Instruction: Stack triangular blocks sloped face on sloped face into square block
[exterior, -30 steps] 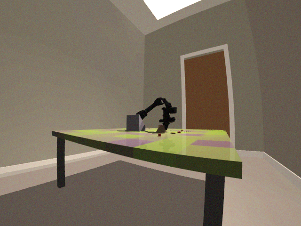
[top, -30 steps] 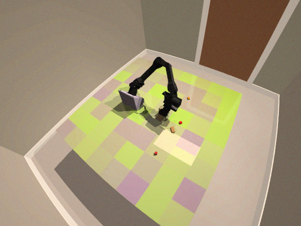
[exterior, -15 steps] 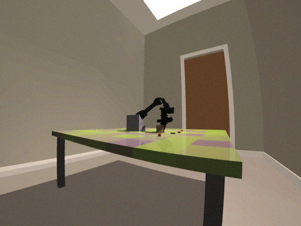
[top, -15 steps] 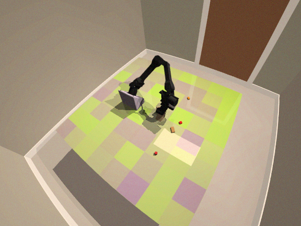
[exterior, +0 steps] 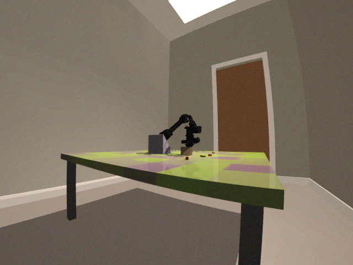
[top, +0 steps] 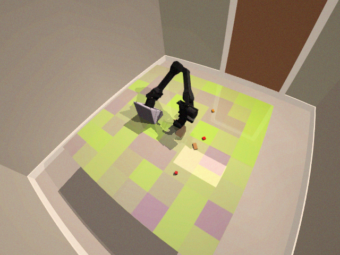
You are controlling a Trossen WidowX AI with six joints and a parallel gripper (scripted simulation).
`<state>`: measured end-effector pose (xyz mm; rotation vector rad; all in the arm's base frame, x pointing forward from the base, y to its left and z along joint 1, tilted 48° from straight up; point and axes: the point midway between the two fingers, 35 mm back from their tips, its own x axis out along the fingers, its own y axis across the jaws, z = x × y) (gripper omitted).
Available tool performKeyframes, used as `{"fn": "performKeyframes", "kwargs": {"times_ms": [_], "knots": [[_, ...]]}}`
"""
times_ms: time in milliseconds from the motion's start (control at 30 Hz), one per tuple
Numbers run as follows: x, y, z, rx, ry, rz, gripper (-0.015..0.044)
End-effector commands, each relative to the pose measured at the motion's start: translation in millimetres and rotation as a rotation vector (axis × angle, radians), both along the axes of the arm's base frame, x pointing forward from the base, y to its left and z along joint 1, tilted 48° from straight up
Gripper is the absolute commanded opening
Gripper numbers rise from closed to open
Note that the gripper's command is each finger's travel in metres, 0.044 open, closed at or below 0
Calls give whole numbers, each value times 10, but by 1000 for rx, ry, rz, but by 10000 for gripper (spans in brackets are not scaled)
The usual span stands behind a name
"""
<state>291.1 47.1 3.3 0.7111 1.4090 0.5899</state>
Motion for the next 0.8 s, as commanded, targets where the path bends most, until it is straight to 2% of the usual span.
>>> {"fn": "performKeyframes", "kwargs": {"times_ms": [0,767], "knots": [[-81,12,-9,2,3,2,0],[-459,46,-20,2,5,2,0]]}}
